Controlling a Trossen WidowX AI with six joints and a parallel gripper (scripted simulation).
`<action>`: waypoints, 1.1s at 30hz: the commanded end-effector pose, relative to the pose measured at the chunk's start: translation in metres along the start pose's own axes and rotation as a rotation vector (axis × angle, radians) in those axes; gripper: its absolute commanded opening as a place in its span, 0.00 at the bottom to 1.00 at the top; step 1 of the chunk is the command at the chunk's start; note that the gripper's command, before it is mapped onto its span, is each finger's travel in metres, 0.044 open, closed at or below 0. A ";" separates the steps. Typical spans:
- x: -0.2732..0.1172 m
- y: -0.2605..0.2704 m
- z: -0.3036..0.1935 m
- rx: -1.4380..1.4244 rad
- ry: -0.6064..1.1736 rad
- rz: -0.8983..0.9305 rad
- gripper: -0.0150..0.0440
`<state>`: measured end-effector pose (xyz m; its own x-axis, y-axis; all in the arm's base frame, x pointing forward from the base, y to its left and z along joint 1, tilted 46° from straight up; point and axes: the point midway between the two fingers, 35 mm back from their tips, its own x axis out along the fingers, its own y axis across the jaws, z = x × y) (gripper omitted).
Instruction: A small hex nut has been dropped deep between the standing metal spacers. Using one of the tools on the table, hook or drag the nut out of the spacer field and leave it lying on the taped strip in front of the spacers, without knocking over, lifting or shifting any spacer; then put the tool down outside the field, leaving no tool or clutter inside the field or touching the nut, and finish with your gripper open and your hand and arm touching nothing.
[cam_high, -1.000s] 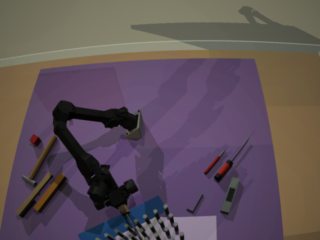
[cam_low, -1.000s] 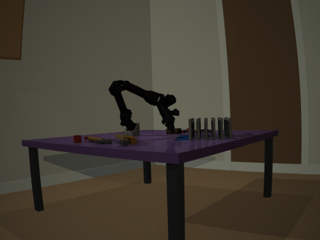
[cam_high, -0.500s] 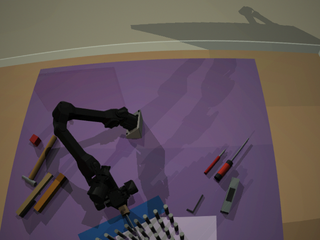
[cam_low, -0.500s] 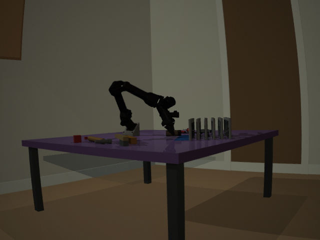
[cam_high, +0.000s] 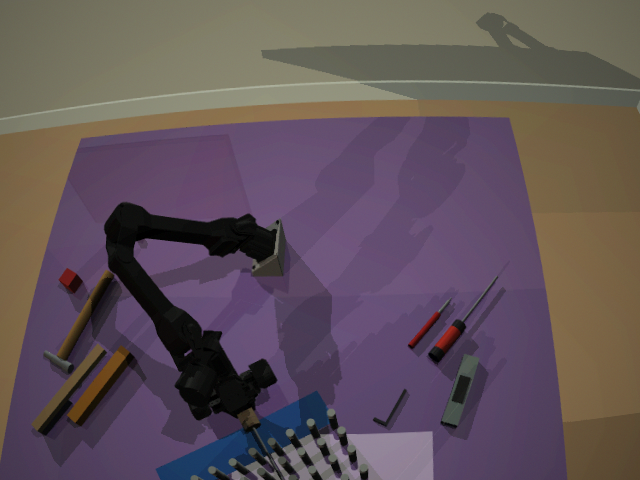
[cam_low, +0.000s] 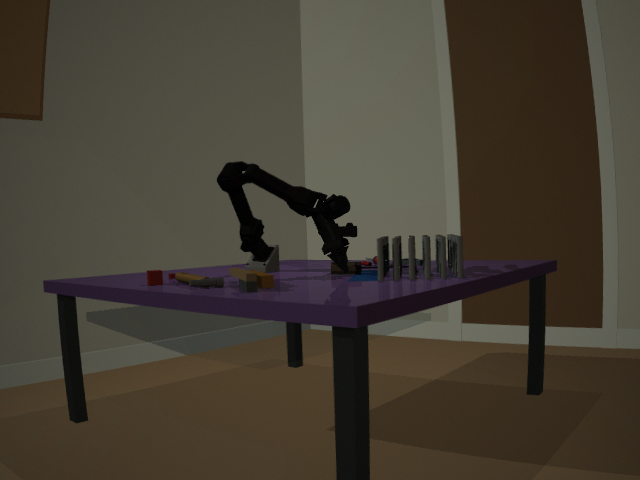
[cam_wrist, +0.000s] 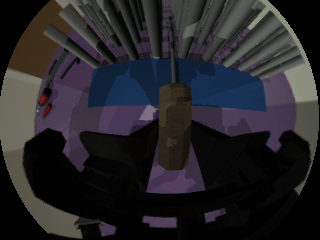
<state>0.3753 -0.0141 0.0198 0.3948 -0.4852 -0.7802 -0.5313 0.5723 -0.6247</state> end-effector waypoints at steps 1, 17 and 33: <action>-0.002 0.000 -0.003 -0.002 -0.005 0.001 0.25; -0.006 0.001 -0.012 -0.001 -0.005 0.001 0.25; -0.010 0.001 -0.021 -0.002 -0.004 0.001 0.25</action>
<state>0.3580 -0.0225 0.0264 0.3943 -0.4850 -0.7806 -0.5310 0.5730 -0.6242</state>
